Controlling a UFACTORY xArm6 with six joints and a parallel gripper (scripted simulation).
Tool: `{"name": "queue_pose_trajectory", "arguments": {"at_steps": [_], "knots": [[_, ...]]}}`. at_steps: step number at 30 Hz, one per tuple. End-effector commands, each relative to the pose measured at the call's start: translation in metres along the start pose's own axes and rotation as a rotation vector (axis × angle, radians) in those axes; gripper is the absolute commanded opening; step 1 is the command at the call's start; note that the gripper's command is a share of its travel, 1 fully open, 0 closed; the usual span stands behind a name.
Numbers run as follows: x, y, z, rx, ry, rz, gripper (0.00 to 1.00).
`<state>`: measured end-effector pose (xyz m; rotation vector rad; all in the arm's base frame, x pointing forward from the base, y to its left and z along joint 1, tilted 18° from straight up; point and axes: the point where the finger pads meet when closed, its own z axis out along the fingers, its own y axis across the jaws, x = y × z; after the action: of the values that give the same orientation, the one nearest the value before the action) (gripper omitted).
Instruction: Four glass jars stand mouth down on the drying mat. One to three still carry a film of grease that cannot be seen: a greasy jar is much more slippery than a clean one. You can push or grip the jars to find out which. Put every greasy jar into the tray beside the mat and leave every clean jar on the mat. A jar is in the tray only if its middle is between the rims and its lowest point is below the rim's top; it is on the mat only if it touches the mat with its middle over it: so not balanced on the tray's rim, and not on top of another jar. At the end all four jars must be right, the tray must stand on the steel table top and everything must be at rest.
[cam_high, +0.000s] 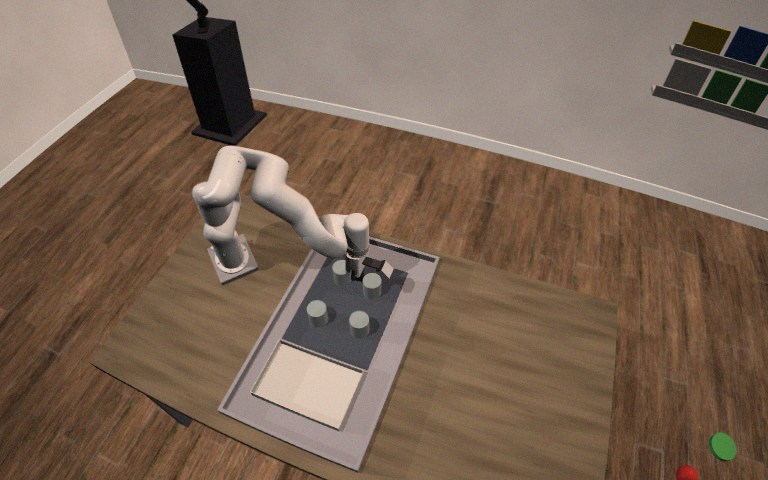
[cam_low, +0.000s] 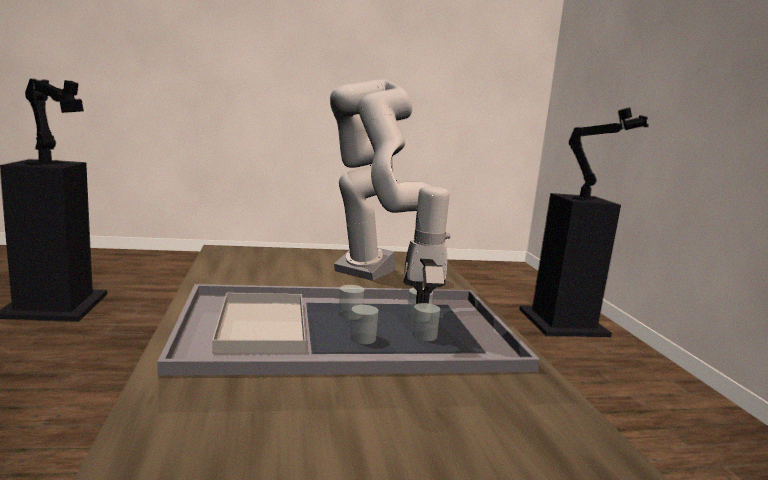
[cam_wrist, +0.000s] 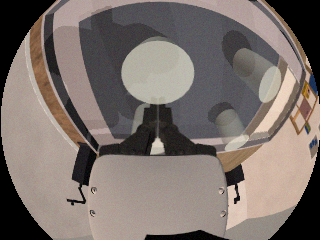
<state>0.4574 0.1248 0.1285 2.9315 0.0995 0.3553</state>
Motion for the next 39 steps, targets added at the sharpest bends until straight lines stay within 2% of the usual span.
{"name": "queue_pose_trajectory", "arguments": {"at_steps": [1, 39], "knots": [[0.0020, -0.0003, -0.0019, 0.001, 0.004, 0.000, 0.00], [0.0065, -0.0003, -0.0055, 0.001, 0.004, 0.000, 0.00]]}}
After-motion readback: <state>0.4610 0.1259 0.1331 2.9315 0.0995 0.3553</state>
